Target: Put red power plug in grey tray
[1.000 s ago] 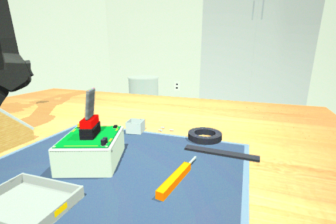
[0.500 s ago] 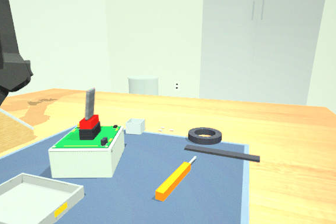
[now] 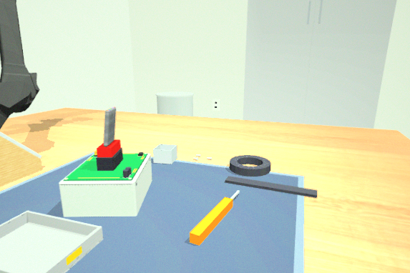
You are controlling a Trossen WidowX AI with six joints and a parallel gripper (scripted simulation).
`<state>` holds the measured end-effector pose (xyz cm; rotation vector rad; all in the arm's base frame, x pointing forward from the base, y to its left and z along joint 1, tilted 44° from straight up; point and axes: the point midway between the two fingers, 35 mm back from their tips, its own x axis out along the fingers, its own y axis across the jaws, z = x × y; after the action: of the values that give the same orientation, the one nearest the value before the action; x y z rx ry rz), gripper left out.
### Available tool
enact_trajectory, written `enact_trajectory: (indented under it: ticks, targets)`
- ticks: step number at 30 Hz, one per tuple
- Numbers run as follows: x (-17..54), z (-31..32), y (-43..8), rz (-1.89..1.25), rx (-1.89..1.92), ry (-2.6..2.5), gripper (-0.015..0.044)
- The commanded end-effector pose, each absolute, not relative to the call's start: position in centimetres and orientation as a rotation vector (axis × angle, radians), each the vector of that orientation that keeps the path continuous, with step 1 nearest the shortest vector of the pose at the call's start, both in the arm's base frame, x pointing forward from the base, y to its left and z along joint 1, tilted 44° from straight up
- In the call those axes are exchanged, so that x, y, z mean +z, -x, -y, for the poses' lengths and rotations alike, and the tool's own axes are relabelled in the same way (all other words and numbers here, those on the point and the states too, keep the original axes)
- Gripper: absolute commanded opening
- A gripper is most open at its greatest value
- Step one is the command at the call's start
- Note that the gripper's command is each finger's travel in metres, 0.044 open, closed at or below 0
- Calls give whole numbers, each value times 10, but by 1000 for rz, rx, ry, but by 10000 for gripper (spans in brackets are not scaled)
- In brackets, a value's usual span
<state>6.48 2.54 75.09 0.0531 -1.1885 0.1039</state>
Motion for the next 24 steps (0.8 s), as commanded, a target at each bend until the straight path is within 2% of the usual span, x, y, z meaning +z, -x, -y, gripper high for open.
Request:
enact_trajectory:
  ticks: [1,15,24]
  targets:
    - [739,-65,-93,1133,114,79,430]
    - [669,-143,-210,847,127,536,430]
    - [574,-170,-315,521,247,827,430]
